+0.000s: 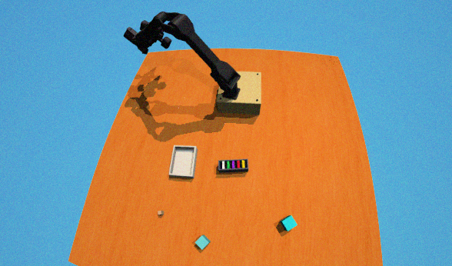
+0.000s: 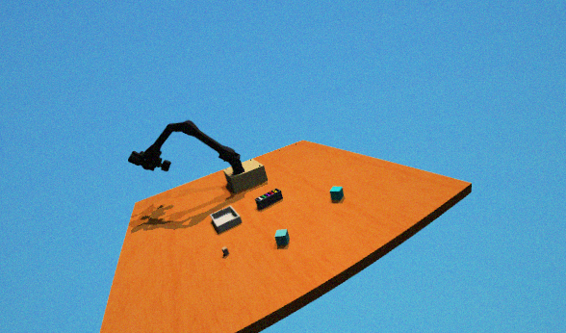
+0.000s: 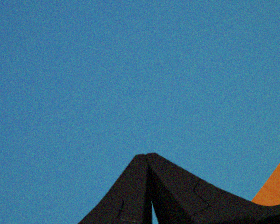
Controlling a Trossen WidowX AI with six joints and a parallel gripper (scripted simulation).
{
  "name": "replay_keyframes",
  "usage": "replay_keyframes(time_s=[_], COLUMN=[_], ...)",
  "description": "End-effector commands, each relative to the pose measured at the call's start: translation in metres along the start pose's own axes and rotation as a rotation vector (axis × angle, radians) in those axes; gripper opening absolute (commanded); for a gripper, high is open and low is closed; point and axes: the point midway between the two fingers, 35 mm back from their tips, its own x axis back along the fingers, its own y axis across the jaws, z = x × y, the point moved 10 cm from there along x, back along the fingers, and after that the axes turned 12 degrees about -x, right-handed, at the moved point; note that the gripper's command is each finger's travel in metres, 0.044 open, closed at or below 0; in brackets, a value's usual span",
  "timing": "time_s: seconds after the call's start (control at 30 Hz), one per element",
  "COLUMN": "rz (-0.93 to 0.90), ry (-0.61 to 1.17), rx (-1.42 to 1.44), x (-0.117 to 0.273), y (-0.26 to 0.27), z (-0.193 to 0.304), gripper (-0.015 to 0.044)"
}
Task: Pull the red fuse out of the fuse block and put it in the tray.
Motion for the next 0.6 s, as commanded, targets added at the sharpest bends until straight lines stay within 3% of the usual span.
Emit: replay_keyframes(time_s=[0.0, 0.07, 0.57], rz=[0.000, 0.002, -0.329], ry=[0.009, 0.082, 0.655], rx=[-0.002, -0.018, 0.619], x=[0.001, 0.010, 0.229], y=[0.000, 0.001, -0.052], z=[0.000, 0.004, 0.000], gripper=[0.0026, 0.0072, 0.0072])
